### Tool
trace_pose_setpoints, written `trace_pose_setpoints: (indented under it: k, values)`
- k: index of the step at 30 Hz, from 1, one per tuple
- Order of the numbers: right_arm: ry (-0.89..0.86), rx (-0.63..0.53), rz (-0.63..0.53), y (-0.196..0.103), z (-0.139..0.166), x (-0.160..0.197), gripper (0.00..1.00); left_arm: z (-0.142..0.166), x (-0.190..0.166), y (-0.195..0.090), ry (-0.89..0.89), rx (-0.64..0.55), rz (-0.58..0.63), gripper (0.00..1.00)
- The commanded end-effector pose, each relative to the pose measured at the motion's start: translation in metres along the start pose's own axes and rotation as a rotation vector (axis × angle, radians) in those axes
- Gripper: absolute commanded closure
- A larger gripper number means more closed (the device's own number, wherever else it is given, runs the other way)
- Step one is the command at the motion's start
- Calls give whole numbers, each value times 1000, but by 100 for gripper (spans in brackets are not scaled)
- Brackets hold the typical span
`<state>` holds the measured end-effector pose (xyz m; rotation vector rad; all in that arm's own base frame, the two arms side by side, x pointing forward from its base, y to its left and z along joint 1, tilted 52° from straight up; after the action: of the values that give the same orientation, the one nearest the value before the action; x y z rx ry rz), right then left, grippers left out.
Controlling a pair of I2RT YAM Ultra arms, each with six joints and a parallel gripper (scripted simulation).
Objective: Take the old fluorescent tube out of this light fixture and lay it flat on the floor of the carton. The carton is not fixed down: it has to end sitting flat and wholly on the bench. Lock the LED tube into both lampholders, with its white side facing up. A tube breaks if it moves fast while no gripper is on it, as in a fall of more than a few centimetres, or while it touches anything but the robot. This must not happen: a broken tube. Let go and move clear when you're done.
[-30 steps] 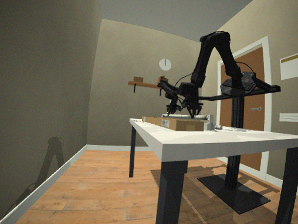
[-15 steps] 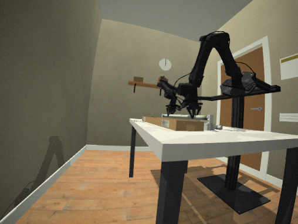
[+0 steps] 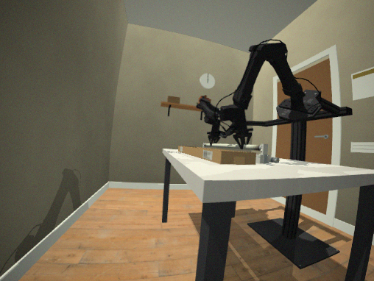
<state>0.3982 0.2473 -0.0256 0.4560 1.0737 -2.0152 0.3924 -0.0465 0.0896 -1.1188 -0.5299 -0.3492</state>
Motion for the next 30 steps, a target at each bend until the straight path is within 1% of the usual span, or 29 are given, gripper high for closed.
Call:
trace_pose_setpoints:
  k: [1, 2, 5, 6, 8, 9, 10, 11, 12, 17, 22, 23, 25, 26, 27, 30]
  values:
    - [-7, -26, -79, 3, -3, 2, 89, -5, 4, -2, 3, -20, 44, 89]
    - [-18, -26, -100, 6, -5, 7, 89, -4, 4, -2, 2, -19, 55, 89]
    - [-23, -32, -118, 3, -9, 5, 89, -6, 7, -3, 4, -20, 74, 89]
    - [-10, -42, -74, -1, -15, -3, 89, -10, 13, -5, 3, -30, 36, 89]
    - [-10, -42, -74, -1, -15, -3, 89, -10, 13, -5, 3, -30, 36, 89]
    - [-2, -39, -102, -2, -8, -7, 89, -6, 10, -2, -2, -19, 78, 89]
    - [-16, -35, -128, 3, -10, 2, 89, -5, 10, -2, -2, -18, 88, 89]
    - [-9, -38, -128, 0, -9, -3, 89, -7, 10, -3, 1, -19, 94, 89]
    - [-9, -34, -143, 3, -7, -1, 89, -8, 10, -4, 3, -20, 101, 89]
    - [-9, -44, -172, -2, -10, -7, 89, -8, 14, -4, 1, -17, 138, 89]
    - [-4, -42, -223, 0, -7, -9, 89, -8, 16, -4, 1, -12, 186, 89]
    - [10, -52, -179, -2, -13, -17, 89, -11, 23, -5, -3, -22, 146, 89]
    - [10, -52, -179, -2, -13, -17, 89, -11, 23, -5, -3, -22, 146, 89]
    - [12, -48, -205, -1, -8, -16, 89, -7, 21, -4, -8, -16, 172, 89]
    - [8, -43, -218, 3, -7, -13, 89, -10, 20, -3, -2, -17, 179, 89]
    - [10, -50, -214, 0, -10, -17, 89, -11, 24, -6, 1, -22, 174, 89]
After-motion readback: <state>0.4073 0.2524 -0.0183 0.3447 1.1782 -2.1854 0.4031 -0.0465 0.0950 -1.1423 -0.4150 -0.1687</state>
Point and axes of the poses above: on each arm, the point where the finger pads meet when closed, its own y axis out along the fingers, its own x axis across the jaws, z = x × y, the point moved 6 cm from there along -y, back along the fingers, and after that the axes turned 4 degrees about -y, right-handed, at the moved point
